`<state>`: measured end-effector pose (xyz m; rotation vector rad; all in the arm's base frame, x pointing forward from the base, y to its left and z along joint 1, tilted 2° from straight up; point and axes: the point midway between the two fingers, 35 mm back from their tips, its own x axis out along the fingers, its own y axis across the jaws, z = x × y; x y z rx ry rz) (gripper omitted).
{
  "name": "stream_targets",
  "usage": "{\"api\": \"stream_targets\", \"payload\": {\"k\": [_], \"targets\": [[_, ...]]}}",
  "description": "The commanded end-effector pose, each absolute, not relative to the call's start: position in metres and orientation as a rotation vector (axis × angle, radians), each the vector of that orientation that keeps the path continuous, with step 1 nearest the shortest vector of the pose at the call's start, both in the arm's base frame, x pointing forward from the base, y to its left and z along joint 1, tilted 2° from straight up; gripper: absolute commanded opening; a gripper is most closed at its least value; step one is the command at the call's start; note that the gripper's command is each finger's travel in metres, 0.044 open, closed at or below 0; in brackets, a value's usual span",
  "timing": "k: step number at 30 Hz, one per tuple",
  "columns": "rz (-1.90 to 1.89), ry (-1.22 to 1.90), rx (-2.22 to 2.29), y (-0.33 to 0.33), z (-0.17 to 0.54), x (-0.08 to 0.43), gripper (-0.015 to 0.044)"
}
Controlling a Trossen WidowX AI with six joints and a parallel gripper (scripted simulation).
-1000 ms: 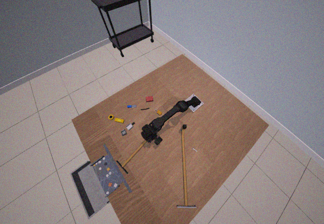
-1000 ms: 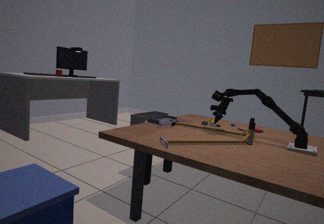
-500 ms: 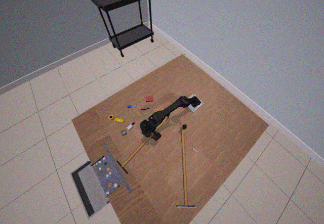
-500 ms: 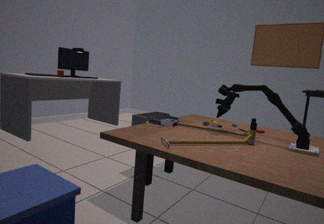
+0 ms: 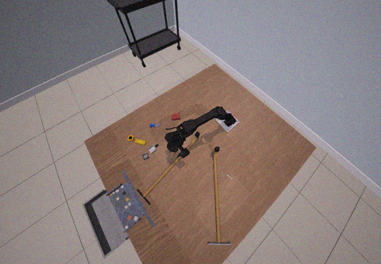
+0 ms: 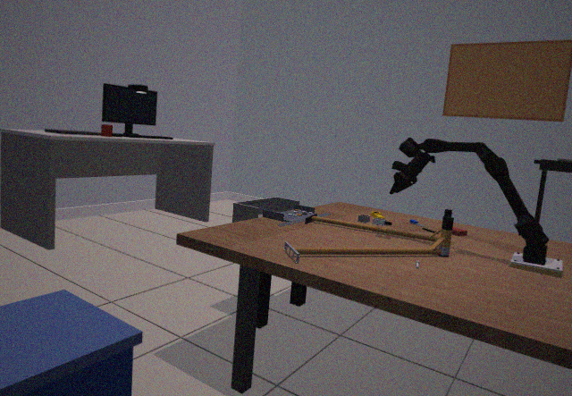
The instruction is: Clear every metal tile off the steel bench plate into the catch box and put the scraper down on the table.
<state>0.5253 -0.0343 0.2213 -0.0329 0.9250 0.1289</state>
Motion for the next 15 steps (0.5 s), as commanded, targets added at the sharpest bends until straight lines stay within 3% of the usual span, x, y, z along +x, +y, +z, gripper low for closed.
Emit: {"api": "stream_targets", "payload": {"k": [1,15], "targets": [[0.132,0.896,-0.015,-0.042,0.235,0.515,0.0440],[0.125,0.787,0.038,-0.064,0.281,0.481,0.0440]]}}
